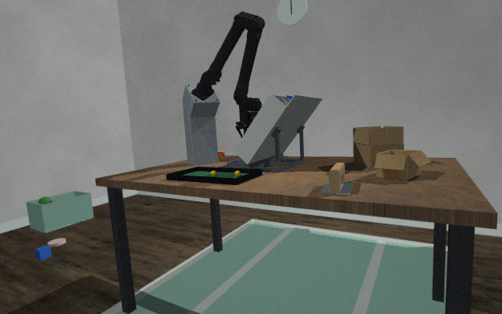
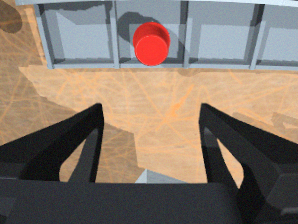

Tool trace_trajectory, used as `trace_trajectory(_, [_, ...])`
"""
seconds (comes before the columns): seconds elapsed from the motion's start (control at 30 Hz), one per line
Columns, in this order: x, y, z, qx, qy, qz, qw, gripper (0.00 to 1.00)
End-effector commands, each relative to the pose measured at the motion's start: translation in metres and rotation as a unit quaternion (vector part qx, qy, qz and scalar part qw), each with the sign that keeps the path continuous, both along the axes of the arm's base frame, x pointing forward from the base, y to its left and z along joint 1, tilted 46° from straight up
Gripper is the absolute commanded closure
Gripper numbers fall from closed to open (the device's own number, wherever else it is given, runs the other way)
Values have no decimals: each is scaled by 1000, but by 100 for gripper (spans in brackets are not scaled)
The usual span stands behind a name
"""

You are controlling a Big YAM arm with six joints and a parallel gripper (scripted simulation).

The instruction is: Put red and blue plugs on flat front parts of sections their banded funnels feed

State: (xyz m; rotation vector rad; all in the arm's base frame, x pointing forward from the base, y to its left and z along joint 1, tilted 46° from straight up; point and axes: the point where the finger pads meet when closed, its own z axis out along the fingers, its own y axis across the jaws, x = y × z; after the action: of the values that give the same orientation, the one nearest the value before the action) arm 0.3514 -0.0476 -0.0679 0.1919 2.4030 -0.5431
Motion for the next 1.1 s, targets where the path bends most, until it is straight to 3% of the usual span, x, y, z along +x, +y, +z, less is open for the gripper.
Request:
trace_trajectory(0.0, [-6, 2, 0, 3, 2, -2, 1000, 44])
trace_trajectory(0.63, [-17, -24, 9, -1, 9, -2, 1000, 44])
trace_trajectory(0.93, [-24, -62, 27, 0, 12, -2, 1000, 44])
trace_trajectory(1.07, [-15, -88, 46, -2, -1, -1, 1000, 44])
